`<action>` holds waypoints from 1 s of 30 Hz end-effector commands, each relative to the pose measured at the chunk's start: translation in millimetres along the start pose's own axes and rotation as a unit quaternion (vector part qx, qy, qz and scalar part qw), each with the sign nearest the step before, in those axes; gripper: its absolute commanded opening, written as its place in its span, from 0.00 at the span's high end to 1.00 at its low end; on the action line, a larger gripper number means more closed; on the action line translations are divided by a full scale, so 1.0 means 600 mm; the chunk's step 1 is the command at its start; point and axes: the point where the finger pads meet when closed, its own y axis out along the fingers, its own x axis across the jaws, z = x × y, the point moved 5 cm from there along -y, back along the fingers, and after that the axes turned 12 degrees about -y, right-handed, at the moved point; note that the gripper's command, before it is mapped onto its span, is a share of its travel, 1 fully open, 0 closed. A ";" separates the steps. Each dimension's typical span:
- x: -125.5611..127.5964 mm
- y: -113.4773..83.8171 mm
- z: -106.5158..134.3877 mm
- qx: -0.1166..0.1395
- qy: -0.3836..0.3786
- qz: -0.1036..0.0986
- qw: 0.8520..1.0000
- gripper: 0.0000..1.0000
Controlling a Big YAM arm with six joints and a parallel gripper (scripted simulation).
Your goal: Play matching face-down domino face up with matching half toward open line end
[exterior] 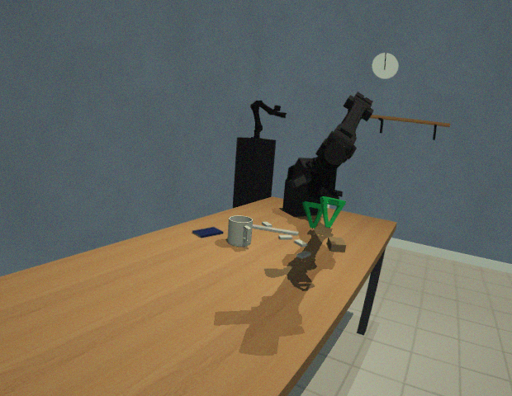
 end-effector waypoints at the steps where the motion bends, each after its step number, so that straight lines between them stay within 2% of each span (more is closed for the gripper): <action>1: 0.015 -0.018 -0.006 -0.007 -0.004 -0.009 1.000 0.00; 10: 0.066 -0.080 -0.030 -0.030 -0.020 -0.037 0.999 0.00; 17: 0.066 -0.080 -0.030 -0.030 -0.020 -0.037 0.999 0.00; 18: 0.013 -0.024 -0.008 -0.012 -0.012 -0.009 1.000 0.00; 24: 0.041 -0.095 -0.031 -0.058 -0.069 -0.032 0.995 0.00; 27: 0.040 -0.106 -0.037 -0.081 -0.097 -0.044 0.991 0.00; 30: 0.047 -0.120 -0.041 -0.081 -0.097 -0.044 0.991 0.00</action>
